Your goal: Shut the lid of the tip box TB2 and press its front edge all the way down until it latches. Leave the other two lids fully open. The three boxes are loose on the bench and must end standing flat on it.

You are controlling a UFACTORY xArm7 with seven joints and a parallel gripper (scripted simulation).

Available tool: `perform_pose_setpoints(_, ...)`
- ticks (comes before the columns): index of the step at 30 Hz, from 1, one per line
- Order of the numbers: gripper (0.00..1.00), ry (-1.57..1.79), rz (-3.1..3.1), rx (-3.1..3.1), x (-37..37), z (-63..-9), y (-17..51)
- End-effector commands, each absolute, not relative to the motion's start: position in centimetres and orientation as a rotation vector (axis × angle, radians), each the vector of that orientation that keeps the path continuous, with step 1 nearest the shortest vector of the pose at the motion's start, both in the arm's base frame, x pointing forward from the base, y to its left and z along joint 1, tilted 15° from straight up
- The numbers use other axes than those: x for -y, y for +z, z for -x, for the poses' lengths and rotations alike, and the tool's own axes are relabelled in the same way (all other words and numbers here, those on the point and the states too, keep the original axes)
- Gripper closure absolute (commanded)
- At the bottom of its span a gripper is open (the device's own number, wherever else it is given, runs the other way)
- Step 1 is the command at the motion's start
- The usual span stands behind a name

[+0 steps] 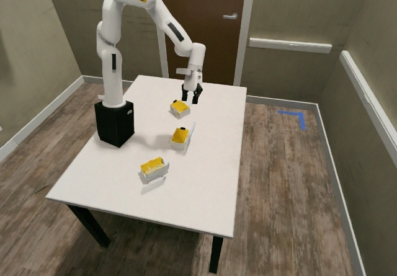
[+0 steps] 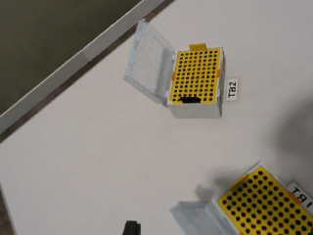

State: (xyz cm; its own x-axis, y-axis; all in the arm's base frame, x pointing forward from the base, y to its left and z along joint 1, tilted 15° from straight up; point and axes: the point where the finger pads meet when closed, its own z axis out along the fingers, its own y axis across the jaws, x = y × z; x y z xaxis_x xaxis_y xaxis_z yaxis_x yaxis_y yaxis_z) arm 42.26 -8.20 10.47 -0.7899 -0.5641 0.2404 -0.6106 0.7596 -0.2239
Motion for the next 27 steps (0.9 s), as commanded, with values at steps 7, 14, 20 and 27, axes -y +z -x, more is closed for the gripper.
perform_pose_setpoints(7, 0.0, 0.407, -1.027, 2.765, 12.4, -40.0, 9.6)
perform_pose_setpoints(14, 0.0, 0.378, -1.097, 2.738, 14.1, -38.8, 9.1)
perform_pose_setpoints(20, 0.0, 0.358, -1.14, 2.723, 15.5, -37.5, 8.5)
perform_pose_setpoints(27, 0.0, 0.344, -1.169, 2.712, 17.1, -35.8, 7.8)
